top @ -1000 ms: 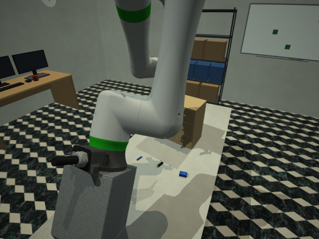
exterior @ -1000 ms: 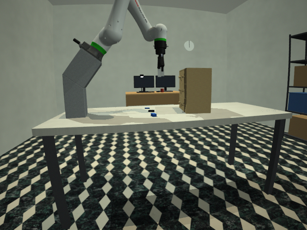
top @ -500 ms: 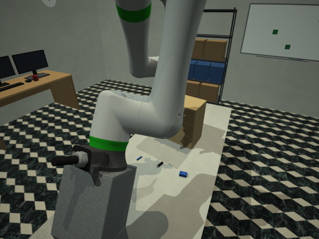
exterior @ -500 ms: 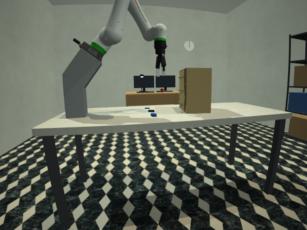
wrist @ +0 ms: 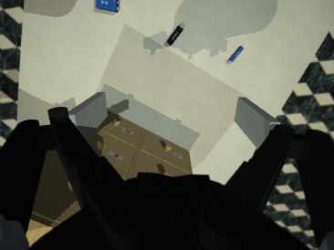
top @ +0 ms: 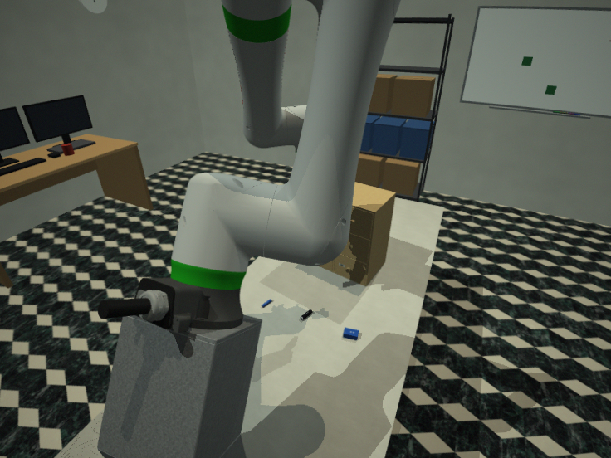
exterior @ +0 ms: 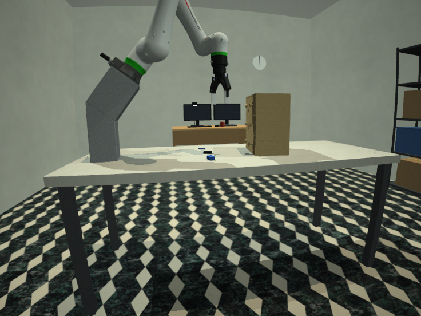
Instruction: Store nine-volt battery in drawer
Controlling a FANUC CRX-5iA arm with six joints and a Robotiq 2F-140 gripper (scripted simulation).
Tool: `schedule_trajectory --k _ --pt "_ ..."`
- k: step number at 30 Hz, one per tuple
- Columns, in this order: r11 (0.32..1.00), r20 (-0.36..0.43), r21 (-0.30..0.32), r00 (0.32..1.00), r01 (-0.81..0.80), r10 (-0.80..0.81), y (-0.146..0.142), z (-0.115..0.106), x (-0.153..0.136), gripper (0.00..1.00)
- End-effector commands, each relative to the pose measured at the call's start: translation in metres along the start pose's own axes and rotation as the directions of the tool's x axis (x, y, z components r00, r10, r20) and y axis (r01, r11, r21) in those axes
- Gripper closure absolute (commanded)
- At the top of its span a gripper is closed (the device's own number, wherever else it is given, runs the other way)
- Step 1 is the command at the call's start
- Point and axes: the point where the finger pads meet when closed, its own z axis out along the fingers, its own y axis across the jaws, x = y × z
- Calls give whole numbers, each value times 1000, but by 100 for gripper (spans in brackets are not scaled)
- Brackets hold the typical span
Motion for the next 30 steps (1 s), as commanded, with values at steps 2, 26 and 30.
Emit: schedule_trajectory --k 2,26,30 --pt "991 0 -5 991 136 -136 6 -3 -2 0" --pt "773 2 -4 773 635 -635 28 -16 -11 0" --pt "690 3 -4 690 724 -724 33 -19 -13 0"
